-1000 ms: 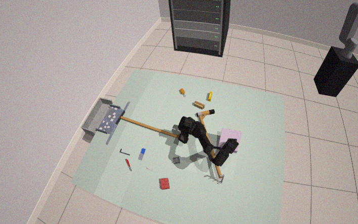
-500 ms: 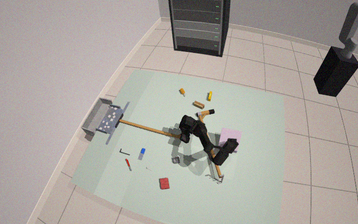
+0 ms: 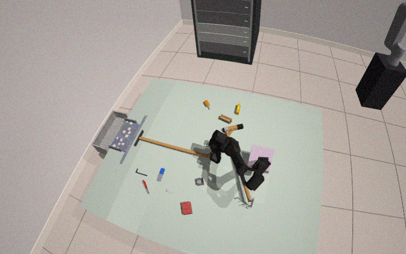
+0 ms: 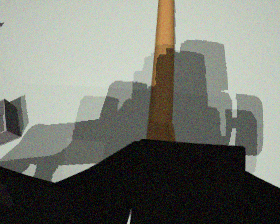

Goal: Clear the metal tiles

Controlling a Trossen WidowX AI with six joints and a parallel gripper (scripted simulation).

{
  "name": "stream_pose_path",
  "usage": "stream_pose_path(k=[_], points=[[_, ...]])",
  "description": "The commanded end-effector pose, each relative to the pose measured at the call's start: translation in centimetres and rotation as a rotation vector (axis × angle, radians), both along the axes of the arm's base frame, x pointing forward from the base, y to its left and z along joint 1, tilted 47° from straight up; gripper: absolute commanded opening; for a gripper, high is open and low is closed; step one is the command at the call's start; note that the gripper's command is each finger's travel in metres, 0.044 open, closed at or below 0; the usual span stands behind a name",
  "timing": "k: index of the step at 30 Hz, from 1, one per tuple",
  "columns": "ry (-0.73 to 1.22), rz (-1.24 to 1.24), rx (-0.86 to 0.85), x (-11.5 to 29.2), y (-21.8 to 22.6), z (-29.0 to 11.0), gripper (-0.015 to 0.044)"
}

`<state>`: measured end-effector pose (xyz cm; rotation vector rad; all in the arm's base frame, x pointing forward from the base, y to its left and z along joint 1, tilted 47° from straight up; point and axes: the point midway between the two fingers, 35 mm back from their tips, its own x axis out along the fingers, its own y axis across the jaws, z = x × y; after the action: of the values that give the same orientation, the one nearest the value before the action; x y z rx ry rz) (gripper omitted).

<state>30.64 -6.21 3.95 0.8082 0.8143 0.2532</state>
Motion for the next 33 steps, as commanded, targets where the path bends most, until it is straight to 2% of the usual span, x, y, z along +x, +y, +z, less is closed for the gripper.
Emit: stream_pose_path(k=[1,18,33], points=[[-0.010,0.000,-0.005,-1.0,0.0,0.2,0.0000],[-0.016,0.002,-0.002,-4.8,0.9,0.2,0.0000],[-0.013,0.004,-0.005,-5.0,-0.2,-1.0,0.0000]])
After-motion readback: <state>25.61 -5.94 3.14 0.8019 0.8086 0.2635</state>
